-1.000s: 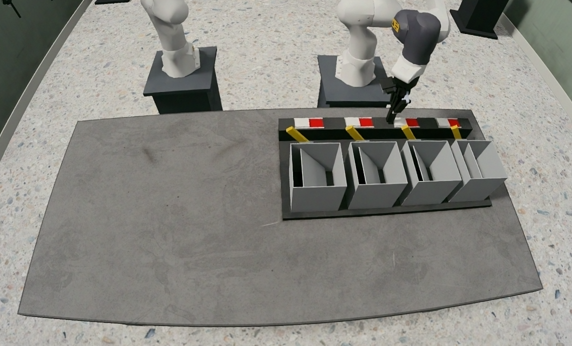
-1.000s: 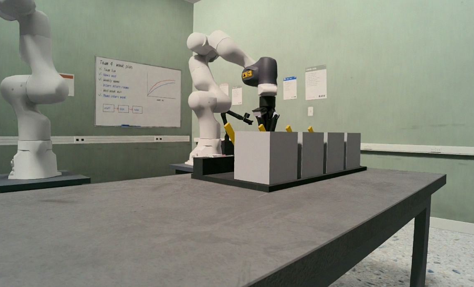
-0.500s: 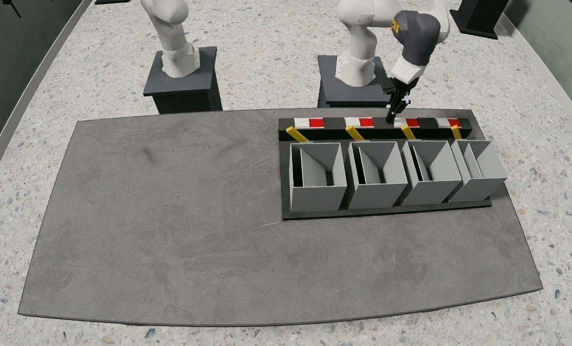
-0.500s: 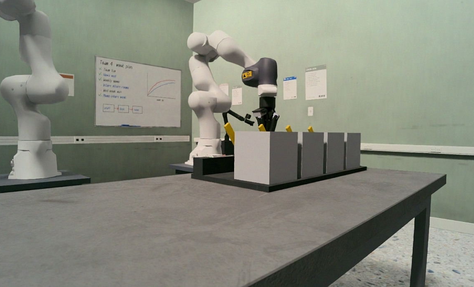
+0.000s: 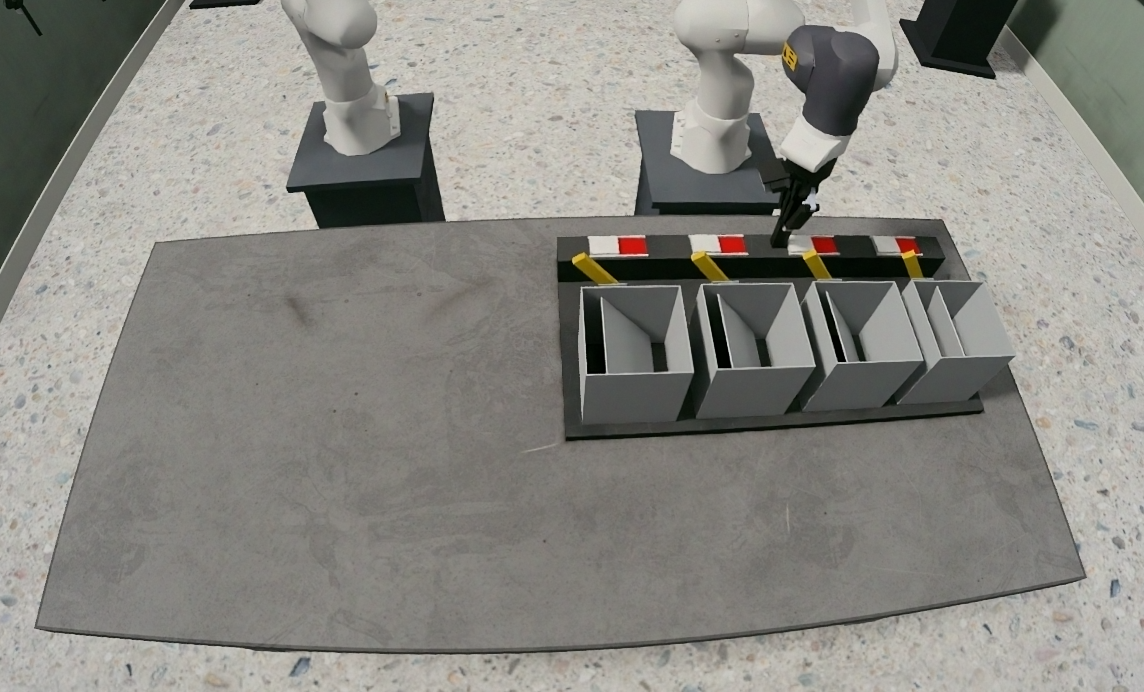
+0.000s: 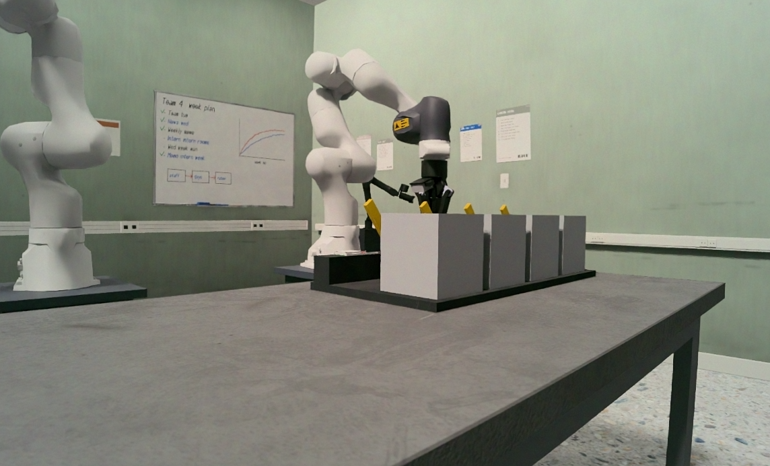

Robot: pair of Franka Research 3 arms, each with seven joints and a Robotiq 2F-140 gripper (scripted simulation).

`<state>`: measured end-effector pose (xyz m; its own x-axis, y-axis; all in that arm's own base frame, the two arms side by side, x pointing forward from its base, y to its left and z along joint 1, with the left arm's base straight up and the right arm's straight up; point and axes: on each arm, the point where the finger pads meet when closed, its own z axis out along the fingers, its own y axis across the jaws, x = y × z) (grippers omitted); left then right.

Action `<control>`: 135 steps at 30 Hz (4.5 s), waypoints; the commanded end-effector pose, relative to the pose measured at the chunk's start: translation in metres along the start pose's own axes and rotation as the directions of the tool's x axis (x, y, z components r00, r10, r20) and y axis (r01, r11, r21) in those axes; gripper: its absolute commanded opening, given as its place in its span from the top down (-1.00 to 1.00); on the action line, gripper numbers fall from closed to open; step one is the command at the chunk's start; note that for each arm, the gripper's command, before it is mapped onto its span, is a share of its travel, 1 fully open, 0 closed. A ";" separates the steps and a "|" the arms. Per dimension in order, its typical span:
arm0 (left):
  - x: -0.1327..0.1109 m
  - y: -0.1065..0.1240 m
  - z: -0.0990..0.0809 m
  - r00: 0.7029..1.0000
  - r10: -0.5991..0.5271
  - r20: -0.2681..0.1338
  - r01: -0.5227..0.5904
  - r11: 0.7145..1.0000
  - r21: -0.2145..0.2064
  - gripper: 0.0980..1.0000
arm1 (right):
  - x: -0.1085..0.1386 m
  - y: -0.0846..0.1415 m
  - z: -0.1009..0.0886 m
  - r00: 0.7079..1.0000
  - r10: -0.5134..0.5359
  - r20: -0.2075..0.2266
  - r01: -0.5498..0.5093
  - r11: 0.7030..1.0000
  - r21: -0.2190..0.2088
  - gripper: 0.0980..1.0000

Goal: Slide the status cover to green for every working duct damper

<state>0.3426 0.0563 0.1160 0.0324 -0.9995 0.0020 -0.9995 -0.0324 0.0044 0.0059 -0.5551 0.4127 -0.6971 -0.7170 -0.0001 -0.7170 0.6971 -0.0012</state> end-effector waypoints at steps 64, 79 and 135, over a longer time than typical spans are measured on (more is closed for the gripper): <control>-0.009 -0.002 0.001 1.000 0.008 0.002 -0.008 1.000 0.004 1.00 | 0.000 0.001 0.000 1.000 0.004 0.000 -0.004 1.000 -0.001 -1.00; -0.015 -0.002 0.001 1.000 0.008 0.002 -0.008 1.000 0.004 1.00 | 0.000 0.001 0.000 1.000 0.004 0.000 -0.004 1.000 -0.001 -1.00; -0.044 -0.002 0.001 1.000 0.008 0.002 -0.008 1.000 0.004 1.00 | 0.000 0.001 0.000 1.000 0.004 0.000 -0.004 1.000 -0.001 -1.00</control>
<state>0.3425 0.0971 0.1151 0.0359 -0.9994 0.0032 -0.9994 -0.0359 0.0010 0.0059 -0.5551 0.4127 -0.6971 -0.7170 -0.0001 -0.7170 0.6971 -0.0012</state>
